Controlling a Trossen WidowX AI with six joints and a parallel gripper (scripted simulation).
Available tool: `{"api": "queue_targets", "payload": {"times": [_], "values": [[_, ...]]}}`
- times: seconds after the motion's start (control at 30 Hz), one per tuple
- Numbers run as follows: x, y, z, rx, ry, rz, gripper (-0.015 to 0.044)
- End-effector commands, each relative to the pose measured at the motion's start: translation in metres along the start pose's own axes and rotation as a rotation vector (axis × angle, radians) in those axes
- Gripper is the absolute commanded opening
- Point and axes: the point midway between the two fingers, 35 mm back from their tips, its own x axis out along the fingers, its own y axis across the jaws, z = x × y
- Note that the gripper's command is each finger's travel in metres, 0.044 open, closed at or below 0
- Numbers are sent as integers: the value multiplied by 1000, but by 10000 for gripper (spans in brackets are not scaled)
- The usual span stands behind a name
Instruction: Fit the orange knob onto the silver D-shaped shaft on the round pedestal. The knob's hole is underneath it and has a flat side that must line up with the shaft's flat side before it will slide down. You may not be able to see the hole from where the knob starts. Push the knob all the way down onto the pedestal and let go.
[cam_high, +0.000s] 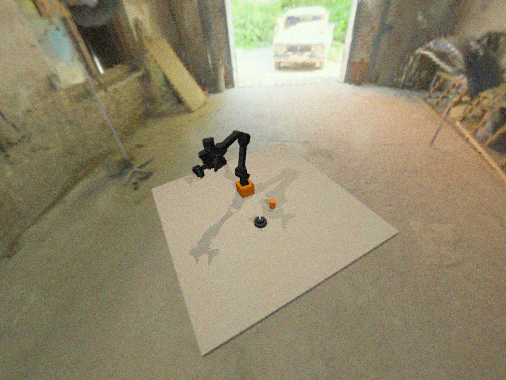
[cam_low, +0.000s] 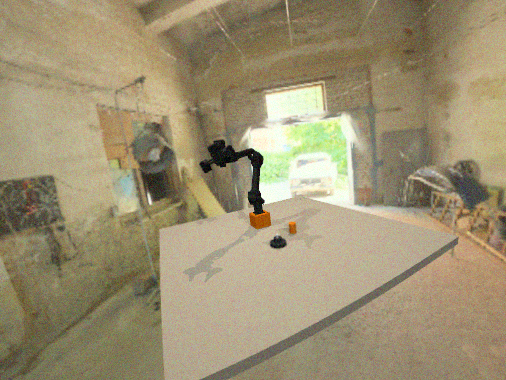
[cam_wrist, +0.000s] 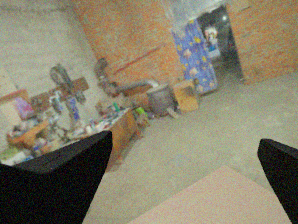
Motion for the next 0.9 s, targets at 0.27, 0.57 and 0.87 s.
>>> {"api": "queue_targets", "payload": {"times": [0.27, 0.57, 0.87], "values": [[42, 45, -88, -23, 264, 81, 440], [46, 121, -219, -219, 671, 230, 440], [-20, 188, -336, -590, 1074, 471, 440]]}}
